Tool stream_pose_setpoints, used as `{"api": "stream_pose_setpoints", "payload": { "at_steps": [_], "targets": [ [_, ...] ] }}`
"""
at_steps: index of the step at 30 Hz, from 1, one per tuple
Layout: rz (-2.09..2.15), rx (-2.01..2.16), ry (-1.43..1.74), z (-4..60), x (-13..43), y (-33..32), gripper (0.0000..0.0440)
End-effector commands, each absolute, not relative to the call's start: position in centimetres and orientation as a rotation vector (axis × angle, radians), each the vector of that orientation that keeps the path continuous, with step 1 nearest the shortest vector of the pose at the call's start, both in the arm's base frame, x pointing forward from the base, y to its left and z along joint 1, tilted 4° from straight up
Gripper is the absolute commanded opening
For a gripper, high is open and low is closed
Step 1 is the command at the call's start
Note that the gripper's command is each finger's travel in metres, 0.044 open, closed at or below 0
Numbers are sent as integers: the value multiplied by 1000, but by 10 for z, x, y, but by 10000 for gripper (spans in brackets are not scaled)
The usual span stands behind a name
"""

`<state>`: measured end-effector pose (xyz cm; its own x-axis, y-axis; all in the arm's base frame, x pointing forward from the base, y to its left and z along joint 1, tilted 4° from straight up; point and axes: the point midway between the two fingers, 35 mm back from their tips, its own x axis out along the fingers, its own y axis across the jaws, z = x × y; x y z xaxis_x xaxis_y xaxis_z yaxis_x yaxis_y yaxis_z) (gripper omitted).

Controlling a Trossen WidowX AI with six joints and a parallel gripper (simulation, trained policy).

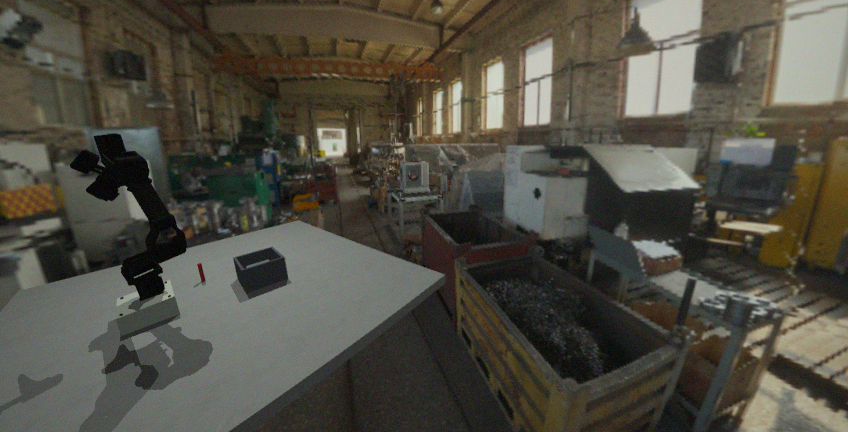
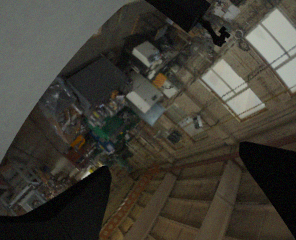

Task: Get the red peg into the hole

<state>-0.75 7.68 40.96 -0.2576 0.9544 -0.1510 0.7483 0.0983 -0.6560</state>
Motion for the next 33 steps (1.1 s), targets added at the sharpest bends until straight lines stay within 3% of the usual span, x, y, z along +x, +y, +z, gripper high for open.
{"api": "stream_pose_setpoints", "payload": {
  "at_steps": [1,33],
  "targets": [
    [1032,-1711,-1959,400,-8,87,440],
    [1510,-1607,-635,315,23,149,440]
  ]
}}
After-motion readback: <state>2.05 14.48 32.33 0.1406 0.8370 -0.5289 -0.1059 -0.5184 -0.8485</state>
